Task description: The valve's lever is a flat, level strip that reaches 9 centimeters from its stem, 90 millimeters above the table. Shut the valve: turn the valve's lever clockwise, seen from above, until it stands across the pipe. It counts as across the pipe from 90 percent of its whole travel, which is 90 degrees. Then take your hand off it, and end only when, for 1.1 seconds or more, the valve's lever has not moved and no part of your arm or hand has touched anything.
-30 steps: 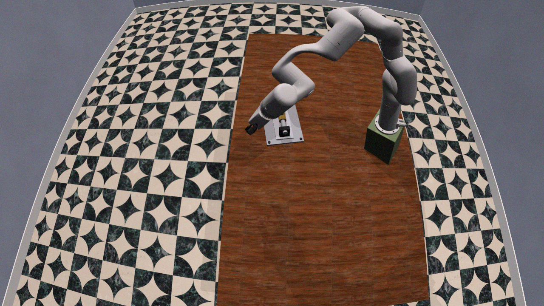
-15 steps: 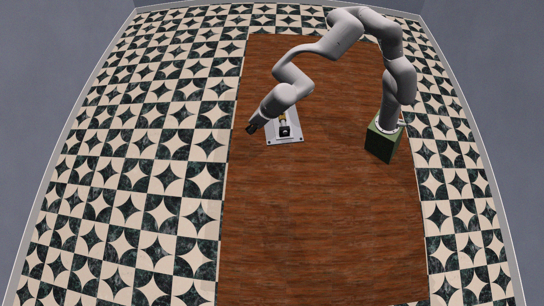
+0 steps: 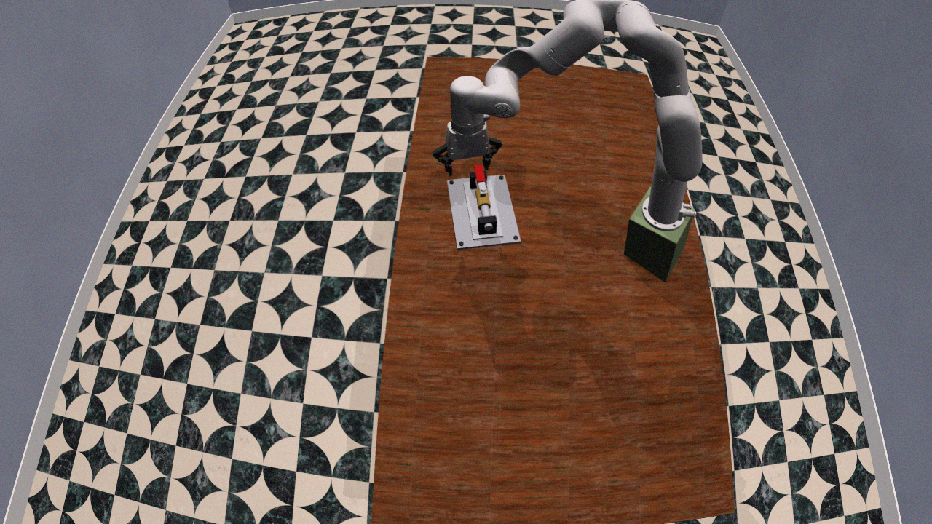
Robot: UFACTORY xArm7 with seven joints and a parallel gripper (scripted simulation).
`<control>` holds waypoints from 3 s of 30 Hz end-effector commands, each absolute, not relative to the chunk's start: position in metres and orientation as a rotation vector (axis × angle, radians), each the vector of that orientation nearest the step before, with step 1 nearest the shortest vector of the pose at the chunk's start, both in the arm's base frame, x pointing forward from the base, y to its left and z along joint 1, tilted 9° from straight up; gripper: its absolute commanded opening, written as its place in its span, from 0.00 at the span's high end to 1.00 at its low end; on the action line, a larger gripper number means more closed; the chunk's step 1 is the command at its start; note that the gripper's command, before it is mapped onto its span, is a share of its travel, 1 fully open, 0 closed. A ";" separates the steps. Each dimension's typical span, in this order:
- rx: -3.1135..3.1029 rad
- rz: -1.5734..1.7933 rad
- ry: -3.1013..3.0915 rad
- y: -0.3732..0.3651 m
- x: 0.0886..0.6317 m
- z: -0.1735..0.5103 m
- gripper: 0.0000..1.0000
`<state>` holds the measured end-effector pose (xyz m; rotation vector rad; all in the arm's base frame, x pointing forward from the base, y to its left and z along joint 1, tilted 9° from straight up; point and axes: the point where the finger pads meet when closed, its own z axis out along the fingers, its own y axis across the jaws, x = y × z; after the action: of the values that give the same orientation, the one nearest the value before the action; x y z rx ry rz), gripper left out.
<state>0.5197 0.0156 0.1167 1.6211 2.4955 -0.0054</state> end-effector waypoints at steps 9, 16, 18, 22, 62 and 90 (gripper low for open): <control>1.724 0.036 2.440 -0.080 0.510 0.097 0.00; 1.724 0.036 2.440 -0.080 0.510 0.097 0.00; 1.724 0.036 2.440 -0.080 0.510 0.097 1.00; 1.724 0.036 2.440 -0.080 0.510 0.097 1.00; 1.724 0.036 2.440 -0.080 0.510 0.097 0.32; 1.724 0.036 2.440 -0.080 0.510 0.097 0.32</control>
<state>0.5084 -0.0798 0.0949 1.7270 2.4435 0.0326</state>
